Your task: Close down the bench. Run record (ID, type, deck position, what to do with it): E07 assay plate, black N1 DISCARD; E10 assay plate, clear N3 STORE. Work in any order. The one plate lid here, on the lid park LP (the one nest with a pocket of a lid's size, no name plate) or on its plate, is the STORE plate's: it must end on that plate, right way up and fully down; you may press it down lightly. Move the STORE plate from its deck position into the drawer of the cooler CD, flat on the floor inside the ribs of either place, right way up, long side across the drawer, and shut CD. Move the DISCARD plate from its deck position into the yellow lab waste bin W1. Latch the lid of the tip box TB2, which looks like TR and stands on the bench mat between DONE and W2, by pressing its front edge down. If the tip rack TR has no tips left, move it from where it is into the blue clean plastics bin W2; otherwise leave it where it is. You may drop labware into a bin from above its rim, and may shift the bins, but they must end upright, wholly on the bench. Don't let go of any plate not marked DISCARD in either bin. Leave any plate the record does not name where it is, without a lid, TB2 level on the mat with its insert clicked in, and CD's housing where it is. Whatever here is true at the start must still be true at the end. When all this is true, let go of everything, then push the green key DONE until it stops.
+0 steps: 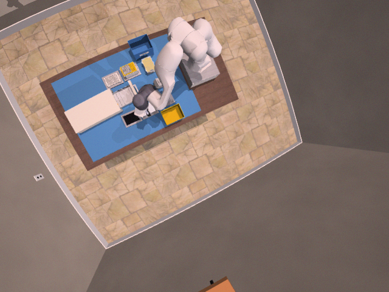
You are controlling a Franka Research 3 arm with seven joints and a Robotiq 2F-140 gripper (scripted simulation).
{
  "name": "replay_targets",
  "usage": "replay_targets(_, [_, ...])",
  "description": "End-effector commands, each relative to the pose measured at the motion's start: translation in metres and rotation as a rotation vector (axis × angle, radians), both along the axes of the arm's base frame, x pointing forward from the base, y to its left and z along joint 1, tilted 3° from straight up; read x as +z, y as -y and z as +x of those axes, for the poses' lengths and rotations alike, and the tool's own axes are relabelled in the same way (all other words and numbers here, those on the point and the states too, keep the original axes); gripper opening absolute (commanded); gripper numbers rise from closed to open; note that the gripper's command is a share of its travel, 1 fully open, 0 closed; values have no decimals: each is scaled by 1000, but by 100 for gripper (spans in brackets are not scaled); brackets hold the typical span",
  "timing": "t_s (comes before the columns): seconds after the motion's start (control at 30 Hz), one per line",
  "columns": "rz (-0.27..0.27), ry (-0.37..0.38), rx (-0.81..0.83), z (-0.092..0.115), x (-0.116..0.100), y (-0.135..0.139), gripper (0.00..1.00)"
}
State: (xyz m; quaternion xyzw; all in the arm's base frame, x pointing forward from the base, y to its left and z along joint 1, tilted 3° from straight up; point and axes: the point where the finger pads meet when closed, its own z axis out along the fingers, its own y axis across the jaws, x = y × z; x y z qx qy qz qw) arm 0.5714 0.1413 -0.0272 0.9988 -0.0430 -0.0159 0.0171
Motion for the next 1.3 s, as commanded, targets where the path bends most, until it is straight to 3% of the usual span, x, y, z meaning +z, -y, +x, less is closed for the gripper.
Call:
replay_targets(0.0, [-3,-5,-1,-2,5,0,0])
replay_targets(1.27, [-3,-5,-1,0,50,-1,0])
